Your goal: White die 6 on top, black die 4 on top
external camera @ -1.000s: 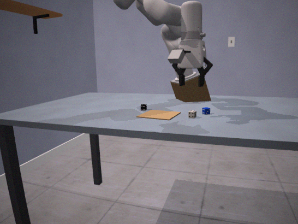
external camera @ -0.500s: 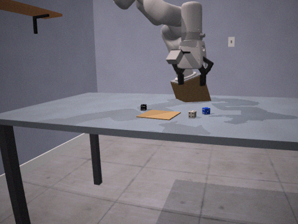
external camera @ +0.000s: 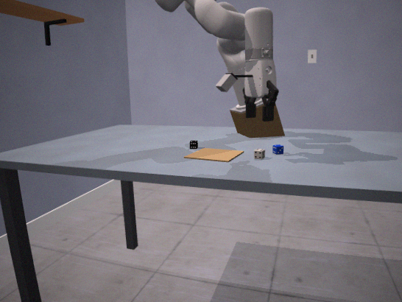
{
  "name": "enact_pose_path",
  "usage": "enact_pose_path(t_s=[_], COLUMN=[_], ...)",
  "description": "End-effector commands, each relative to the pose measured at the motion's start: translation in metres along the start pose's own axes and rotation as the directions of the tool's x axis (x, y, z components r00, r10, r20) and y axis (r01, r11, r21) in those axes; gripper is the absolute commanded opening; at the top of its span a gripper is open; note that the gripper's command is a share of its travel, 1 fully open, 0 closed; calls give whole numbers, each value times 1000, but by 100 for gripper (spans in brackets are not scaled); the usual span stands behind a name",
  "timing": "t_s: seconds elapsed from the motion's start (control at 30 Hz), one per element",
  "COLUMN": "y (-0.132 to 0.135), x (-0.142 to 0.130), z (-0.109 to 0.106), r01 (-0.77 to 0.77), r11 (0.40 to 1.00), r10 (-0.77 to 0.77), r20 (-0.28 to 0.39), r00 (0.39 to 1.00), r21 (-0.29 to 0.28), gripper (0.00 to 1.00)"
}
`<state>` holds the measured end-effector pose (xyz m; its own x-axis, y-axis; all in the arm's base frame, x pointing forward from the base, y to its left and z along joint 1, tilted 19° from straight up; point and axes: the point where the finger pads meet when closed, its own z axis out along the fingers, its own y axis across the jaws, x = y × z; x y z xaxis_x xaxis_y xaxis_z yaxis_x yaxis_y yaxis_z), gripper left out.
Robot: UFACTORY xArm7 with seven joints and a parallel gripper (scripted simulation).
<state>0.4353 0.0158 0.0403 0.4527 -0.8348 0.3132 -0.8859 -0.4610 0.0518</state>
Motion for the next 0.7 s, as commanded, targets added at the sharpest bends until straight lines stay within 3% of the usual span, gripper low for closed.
enact_pose_path(t_s=[0.0, 0.23, 0.33, 0.4, 0.5, 0.57, 0.6, 0.67], y=[-1, 1, 1, 2, 3, 3, 3, 4], x=[-1, -3, -3, -3, -3, -4, -4, -4], z=[2, 8, 9, 11, 13, 15, 15, 17], r01=[-140, -428, -449, -565, -625, -706, -707, -764], r11=[990, 904, 894, 825, 781, 708, 707, 646], r10=[141, 428, 449, 565, 625, 706, 708, 764], r20=[-12, -10, -10, -9, -8, -6, -6, -5], r00=[990, 904, 894, 825, 781, 708, 707, 646], r21=[7, 10, 11, 13, 13, 15, 15, 16], gripper=[100, 100, 100, 100, 100, 100, 100, 100])
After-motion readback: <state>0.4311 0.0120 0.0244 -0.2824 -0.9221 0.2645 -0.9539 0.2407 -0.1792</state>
